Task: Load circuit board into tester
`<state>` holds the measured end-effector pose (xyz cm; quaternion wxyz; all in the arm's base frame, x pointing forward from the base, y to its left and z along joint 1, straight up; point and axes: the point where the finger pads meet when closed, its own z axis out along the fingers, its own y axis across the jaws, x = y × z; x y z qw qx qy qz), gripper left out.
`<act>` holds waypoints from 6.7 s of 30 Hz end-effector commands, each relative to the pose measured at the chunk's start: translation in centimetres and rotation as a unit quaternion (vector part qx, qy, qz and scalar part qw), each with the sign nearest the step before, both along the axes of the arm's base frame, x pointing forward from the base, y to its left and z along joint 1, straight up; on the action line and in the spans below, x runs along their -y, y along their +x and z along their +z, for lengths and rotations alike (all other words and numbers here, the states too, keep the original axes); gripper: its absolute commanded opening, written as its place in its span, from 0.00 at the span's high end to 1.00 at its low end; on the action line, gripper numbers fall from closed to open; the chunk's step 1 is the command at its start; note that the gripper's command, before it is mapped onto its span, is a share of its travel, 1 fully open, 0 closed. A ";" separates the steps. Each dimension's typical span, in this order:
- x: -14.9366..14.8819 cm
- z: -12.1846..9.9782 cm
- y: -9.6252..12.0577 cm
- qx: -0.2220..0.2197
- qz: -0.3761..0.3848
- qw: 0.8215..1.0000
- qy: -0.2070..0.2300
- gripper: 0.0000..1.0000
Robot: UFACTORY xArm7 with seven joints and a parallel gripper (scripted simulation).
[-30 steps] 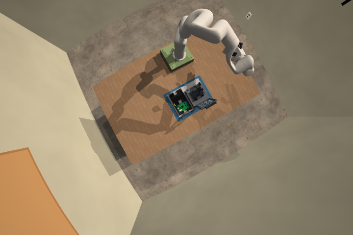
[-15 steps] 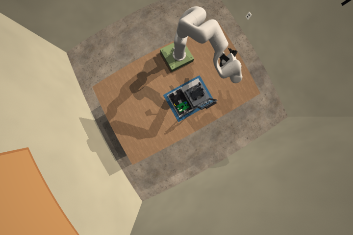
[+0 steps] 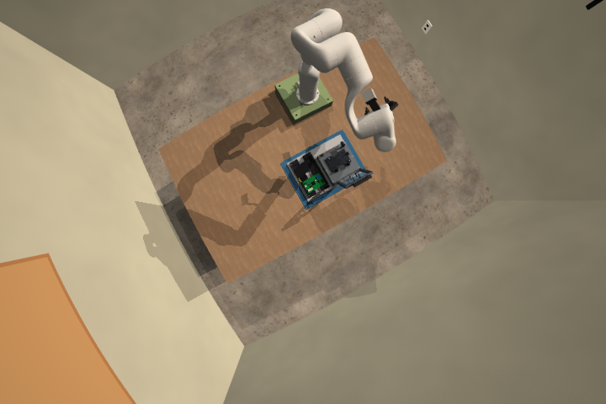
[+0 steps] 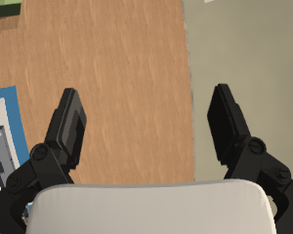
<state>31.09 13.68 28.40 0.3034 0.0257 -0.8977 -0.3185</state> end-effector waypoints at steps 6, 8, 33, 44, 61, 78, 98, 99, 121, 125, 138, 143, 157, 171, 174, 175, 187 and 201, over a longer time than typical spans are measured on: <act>6.0 -0.3 1.9 0.000 -0.122 0.989 -0.080 0.00; 7.1 -0.4 2.2 -0.001 -0.143 0.985 -0.094 0.00; 19.6 -1.4 5.9 -0.013 -0.386 0.888 -0.250 0.00; 25.3 -1.9 7.5 -0.018 -0.485 0.816 -0.313 0.00; 33.9 -2.6 10.0 -0.025 -0.617 0.678 -0.398 0.00; 38.7 -3.0 11.4 -0.027 -0.679 0.588 -0.438 0.00; 38.7 -3.0 11.4 -0.027 -0.679 0.588 -0.438 0.00; 38.7 -3.0 11.4 -0.027 -0.679 0.588 -0.438 0.00; 38.7 -3.0 11.4 -0.025 -0.676 0.591 -0.438 0.00; 38.7 -3.0 11.4 -0.017 -0.664 0.605 -0.439 0.00; 38.7 -3.0 11.4 0.047 -0.568 0.695 -0.437 0.00; 38.7 -3.0 11.4 0.073 -0.525 0.728 -0.434 0.00; 38.7 -3.0 11.4 0.142 -0.400 0.804 -0.417 0.00; 38.7 -3.0 11.4 0.208 -0.265 0.858 -0.388 0.00; 38.7 -3.0 11.4 0.222 -0.234 0.867 -0.381 0.00; 38.7 -3.0 11.4 0.226 -0.223 0.870 -0.378 0.00; 38.7 -3.0 11.4 0.273 -0.109 0.891 -0.346 0.00; 38.7 -3.0 11.4 0.290 -0.064 0.895 -0.332 0.00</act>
